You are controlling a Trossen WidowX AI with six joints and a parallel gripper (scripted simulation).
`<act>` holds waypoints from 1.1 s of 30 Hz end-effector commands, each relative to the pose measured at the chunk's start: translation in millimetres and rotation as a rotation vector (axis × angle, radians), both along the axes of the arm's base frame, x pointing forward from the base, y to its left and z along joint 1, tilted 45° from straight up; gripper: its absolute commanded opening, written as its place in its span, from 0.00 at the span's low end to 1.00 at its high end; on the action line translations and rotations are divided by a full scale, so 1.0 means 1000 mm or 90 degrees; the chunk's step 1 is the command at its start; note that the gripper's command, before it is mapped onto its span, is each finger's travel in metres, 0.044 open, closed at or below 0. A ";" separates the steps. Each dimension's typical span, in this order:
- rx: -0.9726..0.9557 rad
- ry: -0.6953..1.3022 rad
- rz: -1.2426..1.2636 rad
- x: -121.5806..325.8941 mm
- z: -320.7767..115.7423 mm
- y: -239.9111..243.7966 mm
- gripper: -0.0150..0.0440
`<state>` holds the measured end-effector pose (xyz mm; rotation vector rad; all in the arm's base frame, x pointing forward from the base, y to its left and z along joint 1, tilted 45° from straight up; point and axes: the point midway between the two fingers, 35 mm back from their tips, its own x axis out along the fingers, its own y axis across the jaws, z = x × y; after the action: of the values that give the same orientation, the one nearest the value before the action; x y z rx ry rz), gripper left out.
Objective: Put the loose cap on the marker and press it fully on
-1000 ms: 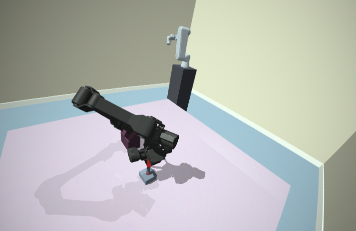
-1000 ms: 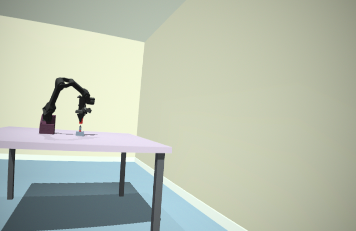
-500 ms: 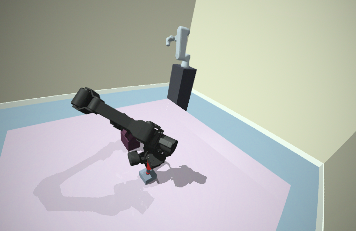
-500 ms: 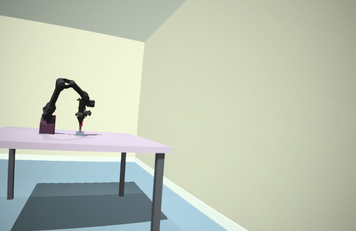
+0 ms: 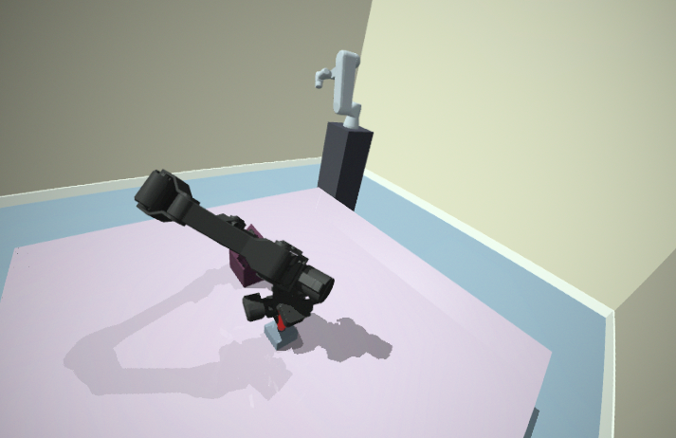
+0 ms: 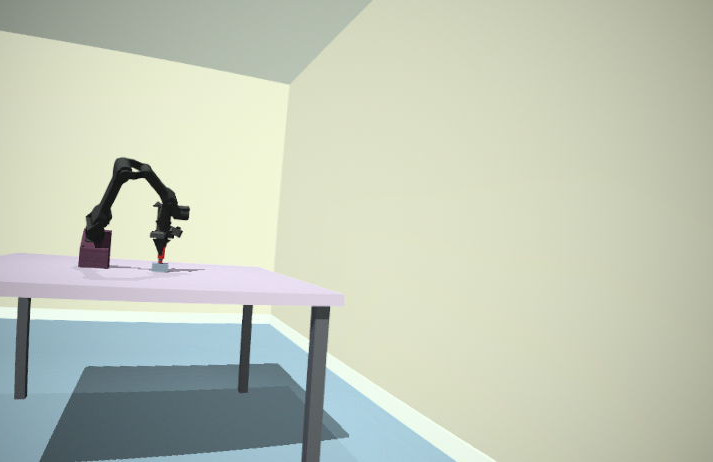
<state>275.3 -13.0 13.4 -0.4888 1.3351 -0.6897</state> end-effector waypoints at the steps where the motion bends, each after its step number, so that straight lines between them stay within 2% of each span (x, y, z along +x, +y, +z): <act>1: -0.003 0.002 0.000 -0.001 -0.002 -0.003 0.25; 10: -0.003 0.002 0.000 -0.001 -0.002 -0.003 0.25; 27: -0.001 0.002 -0.001 -0.001 -0.002 -0.003 1.00; 30: 0.000 0.002 -0.001 -0.001 0.004 0.004 1.00; 33: 0.002 0.002 0.000 -0.003 0.034 0.036 1.00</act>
<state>270.9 -4.8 23.5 -0.4958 1.3566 -0.7029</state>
